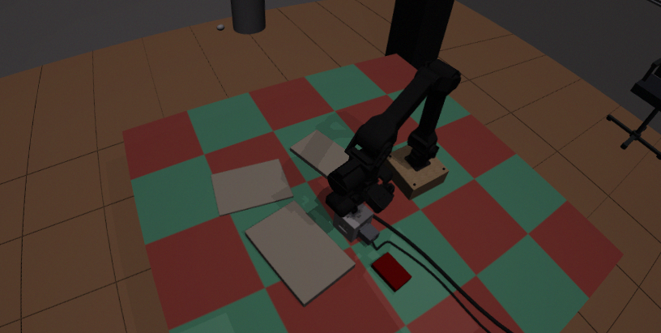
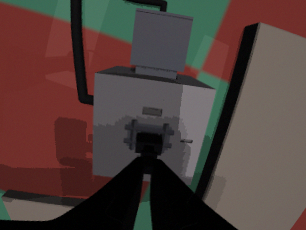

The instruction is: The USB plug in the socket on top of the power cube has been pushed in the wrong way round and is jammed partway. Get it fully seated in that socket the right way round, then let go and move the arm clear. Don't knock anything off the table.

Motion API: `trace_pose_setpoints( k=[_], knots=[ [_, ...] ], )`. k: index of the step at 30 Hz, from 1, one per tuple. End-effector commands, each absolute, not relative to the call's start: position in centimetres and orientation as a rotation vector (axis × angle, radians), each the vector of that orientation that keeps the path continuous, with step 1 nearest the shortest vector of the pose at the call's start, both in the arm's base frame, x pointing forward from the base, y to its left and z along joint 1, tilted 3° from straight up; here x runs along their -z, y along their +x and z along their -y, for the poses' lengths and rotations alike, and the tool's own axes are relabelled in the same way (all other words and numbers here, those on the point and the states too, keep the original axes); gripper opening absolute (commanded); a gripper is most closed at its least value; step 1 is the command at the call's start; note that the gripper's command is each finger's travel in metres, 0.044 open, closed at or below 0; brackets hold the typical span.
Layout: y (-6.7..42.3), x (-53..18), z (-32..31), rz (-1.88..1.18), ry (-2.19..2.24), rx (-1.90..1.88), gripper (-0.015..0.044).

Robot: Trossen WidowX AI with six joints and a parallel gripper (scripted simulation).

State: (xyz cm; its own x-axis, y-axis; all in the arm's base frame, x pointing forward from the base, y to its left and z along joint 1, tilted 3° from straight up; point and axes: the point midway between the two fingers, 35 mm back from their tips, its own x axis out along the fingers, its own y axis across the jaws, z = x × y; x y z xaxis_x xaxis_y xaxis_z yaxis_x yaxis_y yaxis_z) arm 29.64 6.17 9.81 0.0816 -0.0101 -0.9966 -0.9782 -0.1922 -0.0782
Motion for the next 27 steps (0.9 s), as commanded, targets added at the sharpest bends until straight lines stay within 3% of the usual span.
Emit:
trace_pose_setpoints(
  k=[1,12,16,27],
  knots=[
    [29.69,-9.65,-6.16,-1.066,-1.402,-1.280,0.0000],
    [29.69,-9.65,-6.16,-1.066,-1.402,-1.280,0.0000],
    [29.64,-9.80,-6.17,-1.065,-1.400,-1.279,0.0095],
    [29.64,-9.80,-6.17,-1.065,-1.400,-1.279,0.0095]
  ],
)
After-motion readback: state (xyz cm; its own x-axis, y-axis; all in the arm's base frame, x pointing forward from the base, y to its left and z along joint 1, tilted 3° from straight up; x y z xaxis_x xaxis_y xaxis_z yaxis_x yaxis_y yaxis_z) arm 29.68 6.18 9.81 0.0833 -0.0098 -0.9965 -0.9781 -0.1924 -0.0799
